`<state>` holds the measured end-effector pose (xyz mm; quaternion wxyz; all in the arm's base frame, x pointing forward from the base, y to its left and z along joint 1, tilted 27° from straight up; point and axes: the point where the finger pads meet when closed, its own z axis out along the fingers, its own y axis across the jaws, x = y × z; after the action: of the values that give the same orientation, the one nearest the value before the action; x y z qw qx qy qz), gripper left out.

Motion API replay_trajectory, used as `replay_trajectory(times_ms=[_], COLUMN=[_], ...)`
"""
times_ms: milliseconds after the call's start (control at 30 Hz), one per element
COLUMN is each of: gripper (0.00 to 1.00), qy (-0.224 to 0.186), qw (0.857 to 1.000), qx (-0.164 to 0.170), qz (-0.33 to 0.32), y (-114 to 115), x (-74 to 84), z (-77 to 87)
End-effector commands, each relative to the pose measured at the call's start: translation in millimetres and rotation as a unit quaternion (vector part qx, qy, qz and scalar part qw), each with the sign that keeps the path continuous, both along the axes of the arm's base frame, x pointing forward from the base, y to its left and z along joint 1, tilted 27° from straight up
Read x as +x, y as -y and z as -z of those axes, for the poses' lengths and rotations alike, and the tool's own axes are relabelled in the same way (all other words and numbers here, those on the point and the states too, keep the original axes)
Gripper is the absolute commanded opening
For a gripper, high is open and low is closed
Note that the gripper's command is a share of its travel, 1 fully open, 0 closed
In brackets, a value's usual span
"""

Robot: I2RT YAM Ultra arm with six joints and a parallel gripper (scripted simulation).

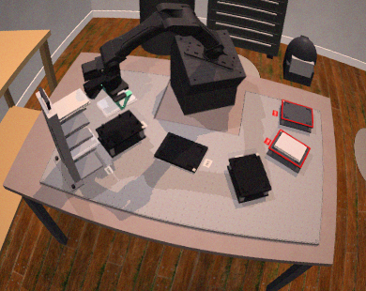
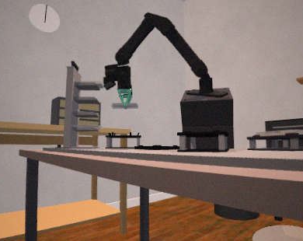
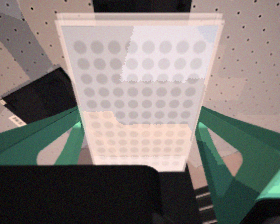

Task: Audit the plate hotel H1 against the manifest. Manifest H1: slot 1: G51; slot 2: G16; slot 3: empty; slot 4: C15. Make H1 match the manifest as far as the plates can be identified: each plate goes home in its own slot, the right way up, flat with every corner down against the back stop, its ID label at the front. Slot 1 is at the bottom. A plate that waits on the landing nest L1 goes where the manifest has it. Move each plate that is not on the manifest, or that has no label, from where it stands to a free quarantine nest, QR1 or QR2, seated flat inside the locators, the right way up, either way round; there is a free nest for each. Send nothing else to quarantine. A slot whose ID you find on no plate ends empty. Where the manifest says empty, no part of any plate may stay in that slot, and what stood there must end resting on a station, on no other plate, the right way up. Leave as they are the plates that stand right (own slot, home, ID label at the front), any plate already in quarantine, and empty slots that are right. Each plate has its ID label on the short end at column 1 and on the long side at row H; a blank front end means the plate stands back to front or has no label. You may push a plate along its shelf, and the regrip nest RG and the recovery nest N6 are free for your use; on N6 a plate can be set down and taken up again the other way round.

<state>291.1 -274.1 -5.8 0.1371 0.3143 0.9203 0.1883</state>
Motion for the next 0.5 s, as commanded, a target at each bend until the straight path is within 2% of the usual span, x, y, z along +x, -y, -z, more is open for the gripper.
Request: replay_trajectory(times_ms=[0, 467], gripper=[0.86, 0.86], qy=[0.011, 0.012], qw=[1.000, 1.000], qx=[-0.016, -0.015], qz=[0.008, 0.008], y=[8.9, 3.3], x=[5.3, 19.1], z=[-0.1, 28.3])
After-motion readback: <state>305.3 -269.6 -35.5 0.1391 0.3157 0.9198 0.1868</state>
